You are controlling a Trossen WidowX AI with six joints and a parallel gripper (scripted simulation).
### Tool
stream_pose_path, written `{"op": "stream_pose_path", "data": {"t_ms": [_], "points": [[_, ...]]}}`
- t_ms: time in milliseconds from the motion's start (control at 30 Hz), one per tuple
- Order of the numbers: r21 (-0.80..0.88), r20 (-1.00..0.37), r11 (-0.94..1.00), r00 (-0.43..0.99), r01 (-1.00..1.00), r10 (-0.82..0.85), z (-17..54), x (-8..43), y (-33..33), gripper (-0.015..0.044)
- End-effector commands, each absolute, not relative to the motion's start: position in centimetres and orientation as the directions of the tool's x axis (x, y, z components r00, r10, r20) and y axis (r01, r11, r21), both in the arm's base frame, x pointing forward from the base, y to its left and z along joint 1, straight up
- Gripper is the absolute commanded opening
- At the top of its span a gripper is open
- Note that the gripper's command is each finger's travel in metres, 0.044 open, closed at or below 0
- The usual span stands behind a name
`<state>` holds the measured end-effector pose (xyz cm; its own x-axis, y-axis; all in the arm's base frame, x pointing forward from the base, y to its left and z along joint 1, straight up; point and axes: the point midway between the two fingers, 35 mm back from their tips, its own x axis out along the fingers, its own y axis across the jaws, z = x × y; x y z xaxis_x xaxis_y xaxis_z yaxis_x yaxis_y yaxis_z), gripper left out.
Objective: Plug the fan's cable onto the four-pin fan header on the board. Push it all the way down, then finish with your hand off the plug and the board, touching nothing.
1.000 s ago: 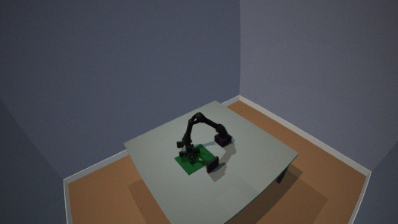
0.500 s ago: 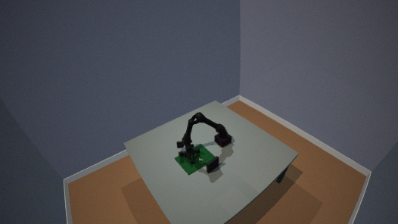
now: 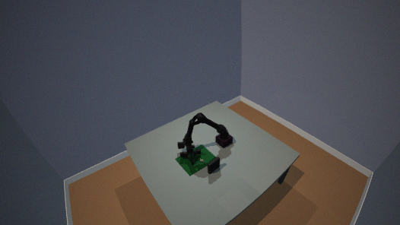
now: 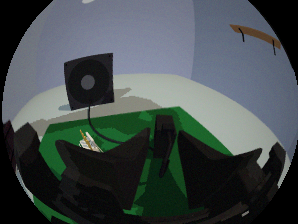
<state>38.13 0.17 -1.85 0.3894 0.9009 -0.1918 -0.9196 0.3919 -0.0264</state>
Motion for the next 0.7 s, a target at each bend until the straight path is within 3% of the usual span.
{"op": "stream_pose_path", "data": {"t_ms": [0,667], "points": [[-0.026,-0.192,0.392,0.389,-0.92,0.901,-1.85,38.13,0.17,0.014],[-0.027,-0.204,0.398,0.395,-0.917,0.896,-1.75,37.93,-0.78,0.014]]}}
